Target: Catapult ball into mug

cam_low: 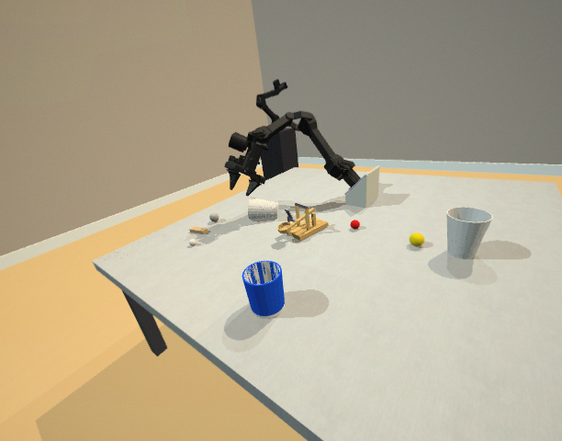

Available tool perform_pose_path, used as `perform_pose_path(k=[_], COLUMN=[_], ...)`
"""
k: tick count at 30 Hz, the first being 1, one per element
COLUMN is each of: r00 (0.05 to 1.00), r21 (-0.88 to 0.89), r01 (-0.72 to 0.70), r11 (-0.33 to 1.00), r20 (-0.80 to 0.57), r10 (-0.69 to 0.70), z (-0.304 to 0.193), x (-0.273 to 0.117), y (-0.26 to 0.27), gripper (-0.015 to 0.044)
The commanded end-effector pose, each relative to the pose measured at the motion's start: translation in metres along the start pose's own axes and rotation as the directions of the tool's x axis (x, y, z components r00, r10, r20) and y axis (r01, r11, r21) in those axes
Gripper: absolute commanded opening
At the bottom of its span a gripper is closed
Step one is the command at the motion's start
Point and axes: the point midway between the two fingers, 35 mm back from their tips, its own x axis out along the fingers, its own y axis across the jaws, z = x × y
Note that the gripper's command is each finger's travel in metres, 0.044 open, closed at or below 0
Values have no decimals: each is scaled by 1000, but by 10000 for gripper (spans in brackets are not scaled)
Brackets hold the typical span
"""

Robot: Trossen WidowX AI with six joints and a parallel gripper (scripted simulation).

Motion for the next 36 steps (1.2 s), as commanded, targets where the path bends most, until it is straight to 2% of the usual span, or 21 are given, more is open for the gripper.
perform_pose_path(k=[1,10,19,27,36], r00=[998,965,912,864,824], r21=[-76,-305,-545,-739,-905], r01=[21,69,77,56,18], r11=[997,950,835,672,425], r20=[-64,-220,-299,-301,-228], r10=[-26,-141,-279,-403,-519], z=[-28,-104,-170,-220,-261], x=[3,4,-9,-29,-56], y=[6,11,6,-5,-22], gripper=[440,440,440,440,440])
